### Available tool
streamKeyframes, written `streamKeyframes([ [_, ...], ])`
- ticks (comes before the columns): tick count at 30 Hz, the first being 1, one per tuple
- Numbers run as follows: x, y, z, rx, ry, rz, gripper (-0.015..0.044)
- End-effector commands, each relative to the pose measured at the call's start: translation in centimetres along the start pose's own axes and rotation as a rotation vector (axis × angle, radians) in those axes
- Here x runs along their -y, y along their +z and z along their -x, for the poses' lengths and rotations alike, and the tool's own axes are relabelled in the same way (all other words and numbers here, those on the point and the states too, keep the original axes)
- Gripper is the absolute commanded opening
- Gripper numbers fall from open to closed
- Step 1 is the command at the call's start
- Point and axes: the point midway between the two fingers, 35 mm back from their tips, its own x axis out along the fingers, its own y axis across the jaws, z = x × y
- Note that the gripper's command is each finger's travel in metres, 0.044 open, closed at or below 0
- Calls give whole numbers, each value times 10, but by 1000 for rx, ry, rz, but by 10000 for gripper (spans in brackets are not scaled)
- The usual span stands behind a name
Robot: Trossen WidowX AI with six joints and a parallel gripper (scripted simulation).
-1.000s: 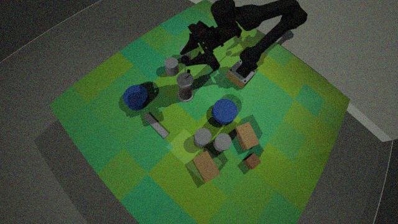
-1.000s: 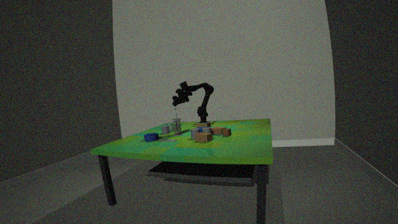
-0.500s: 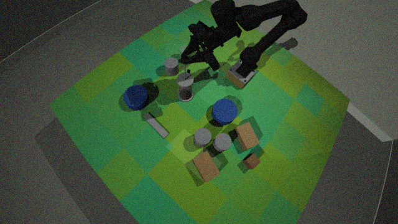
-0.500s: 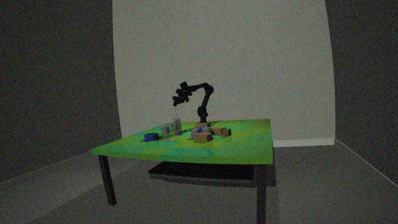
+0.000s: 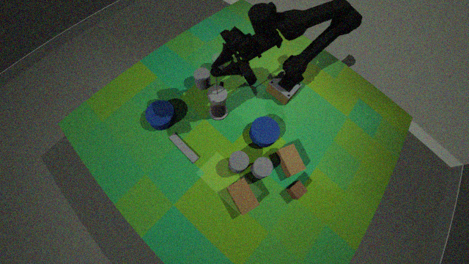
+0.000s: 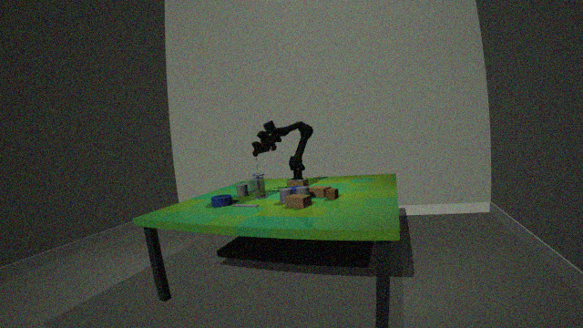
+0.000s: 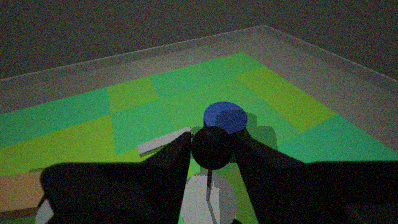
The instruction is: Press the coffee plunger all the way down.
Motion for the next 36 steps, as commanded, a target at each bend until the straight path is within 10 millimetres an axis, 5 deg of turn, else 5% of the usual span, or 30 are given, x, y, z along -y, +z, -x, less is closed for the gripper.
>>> streamKeyframes([
  [1,0,-21,-10,-44,0,5,127],
  [36,1,-68,-44,-44,0,5,127],
])
